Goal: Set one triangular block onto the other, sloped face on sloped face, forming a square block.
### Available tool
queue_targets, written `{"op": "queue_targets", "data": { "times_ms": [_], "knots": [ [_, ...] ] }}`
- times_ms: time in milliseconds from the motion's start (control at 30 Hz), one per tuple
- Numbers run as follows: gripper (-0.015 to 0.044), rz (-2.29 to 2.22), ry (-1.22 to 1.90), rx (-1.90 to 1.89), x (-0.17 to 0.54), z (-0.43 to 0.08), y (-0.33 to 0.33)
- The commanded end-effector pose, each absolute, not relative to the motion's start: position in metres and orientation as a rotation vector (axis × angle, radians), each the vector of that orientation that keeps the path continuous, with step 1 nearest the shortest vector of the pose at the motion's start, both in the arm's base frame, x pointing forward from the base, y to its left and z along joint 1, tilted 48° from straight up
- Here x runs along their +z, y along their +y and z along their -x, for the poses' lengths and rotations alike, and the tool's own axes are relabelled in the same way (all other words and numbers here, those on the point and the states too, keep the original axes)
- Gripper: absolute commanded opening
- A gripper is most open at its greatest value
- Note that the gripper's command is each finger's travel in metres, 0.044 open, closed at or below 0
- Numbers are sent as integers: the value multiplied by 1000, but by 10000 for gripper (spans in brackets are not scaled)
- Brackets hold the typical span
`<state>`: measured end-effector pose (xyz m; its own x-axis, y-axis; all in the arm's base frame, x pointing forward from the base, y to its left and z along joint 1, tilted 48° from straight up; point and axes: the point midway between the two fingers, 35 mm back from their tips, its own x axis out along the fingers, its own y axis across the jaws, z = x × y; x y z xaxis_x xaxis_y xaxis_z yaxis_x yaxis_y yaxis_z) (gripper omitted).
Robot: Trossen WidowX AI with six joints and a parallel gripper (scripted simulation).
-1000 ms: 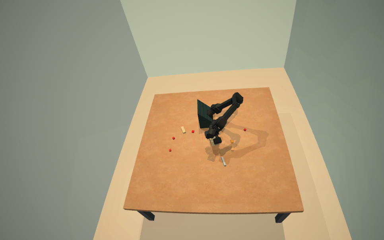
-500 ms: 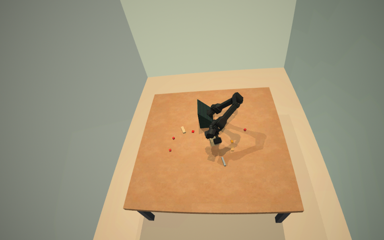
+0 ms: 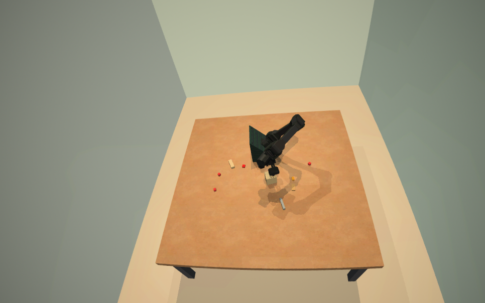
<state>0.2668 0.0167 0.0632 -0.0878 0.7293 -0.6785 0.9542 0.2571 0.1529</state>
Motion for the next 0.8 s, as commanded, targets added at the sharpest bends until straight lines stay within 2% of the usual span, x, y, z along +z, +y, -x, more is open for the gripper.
{"op": "queue_targets", "data": {
  "times_ms": [0, 767],
  "knots": [
    [440, -1526, 1878, -432, 88, -265, -8],
    [440, -1538, 1865, -436, 83, -267, -5]
  ]
}}
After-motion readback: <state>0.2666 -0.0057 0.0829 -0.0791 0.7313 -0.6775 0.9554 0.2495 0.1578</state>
